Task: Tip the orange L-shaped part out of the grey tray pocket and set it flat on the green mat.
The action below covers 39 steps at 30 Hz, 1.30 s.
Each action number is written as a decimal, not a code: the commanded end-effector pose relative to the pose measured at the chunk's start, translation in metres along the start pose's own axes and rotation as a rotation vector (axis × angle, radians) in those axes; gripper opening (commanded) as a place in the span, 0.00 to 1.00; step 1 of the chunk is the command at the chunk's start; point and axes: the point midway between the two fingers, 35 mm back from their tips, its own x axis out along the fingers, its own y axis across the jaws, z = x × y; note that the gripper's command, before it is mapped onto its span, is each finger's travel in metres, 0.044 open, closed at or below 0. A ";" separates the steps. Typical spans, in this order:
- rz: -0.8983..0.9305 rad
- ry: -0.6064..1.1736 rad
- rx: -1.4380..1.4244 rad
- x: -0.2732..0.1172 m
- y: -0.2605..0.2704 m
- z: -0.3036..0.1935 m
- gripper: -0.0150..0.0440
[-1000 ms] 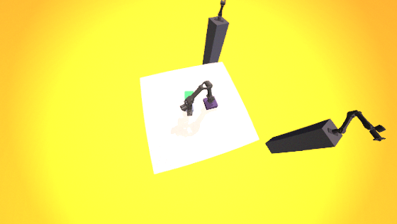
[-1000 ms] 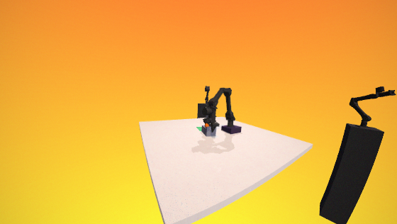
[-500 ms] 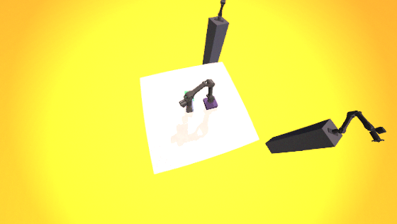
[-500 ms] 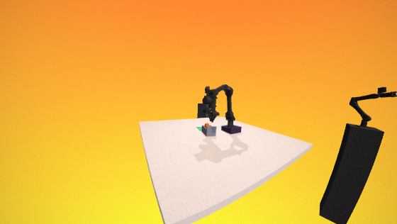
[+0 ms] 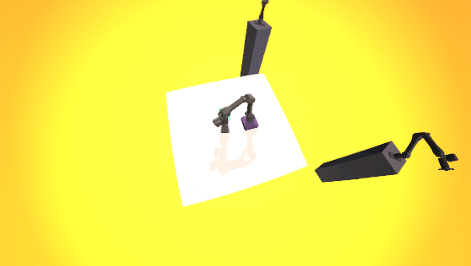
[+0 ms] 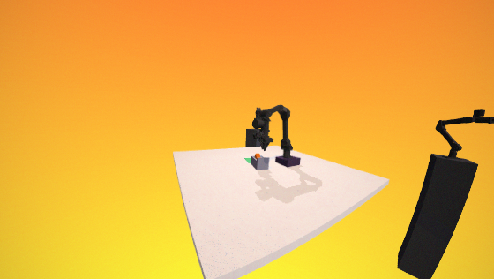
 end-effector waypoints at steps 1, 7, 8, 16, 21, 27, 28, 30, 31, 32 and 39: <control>0.000 0.000 0.000 0.000 0.000 0.000 0.56; 0.000 0.000 0.000 0.000 0.000 0.000 0.56; 0.000 0.000 0.000 0.000 0.000 0.000 0.56; 0.000 0.000 0.000 0.000 0.000 0.000 0.56; 0.000 0.000 -0.041 0.000 -0.002 0.000 0.65; -0.001 -0.002 -0.437 -0.001 -0.021 0.005 0.73; -0.001 -0.002 -0.521 -0.001 -0.025 0.006 0.73; -0.002 -0.003 -0.690 -0.001 -0.033 0.008 0.73; -0.003 -0.003 -0.774 -0.002 -0.037 0.009 0.73; -0.003 -0.003 -0.859 -0.002 -0.041 0.009 0.73; -0.009 -0.003 -1.378 -0.003 -0.068 0.012 0.73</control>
